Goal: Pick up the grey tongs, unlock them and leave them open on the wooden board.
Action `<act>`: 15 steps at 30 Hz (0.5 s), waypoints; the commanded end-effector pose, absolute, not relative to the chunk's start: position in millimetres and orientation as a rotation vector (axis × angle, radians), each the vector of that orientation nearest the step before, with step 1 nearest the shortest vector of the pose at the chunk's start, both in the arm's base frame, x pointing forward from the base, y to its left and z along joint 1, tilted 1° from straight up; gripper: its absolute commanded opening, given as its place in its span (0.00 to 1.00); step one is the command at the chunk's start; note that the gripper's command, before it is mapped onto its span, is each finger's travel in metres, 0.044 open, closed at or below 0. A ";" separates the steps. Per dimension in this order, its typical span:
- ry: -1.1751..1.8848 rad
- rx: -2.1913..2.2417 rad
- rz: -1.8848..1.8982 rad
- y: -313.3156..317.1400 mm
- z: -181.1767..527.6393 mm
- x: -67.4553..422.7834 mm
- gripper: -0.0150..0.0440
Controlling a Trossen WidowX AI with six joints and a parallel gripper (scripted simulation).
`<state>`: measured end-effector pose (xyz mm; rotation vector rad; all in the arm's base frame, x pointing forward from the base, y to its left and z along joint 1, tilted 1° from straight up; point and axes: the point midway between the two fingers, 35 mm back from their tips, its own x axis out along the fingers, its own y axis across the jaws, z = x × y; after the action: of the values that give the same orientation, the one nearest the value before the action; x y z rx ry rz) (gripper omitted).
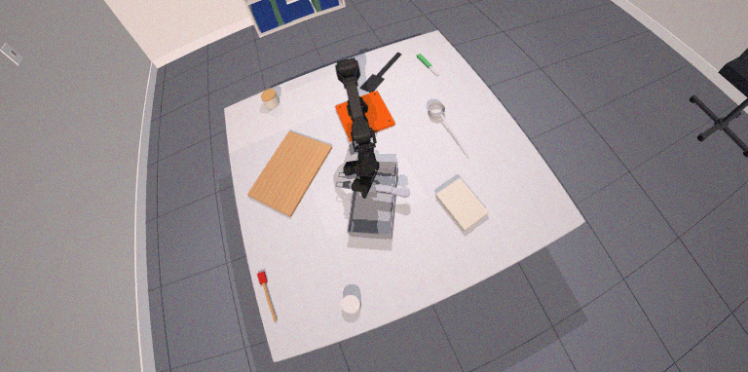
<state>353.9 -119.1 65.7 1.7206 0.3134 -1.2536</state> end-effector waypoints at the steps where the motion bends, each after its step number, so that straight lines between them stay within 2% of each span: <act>1: 0.322 1.720 -1.255 -120.9 57.1 356.2 0.69; 6: 0.322 1.720 -1.255 -121.5 54.9 357.0 0.69; 12: 0.315 1.720 -1.256 -121.4 58.3 356.0 0.43; 15: 0.315 1.720 -1.256 -121.4 58.3 356.0 0.39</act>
<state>356.0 -121.5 57.6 1.7195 0.3154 -1.2575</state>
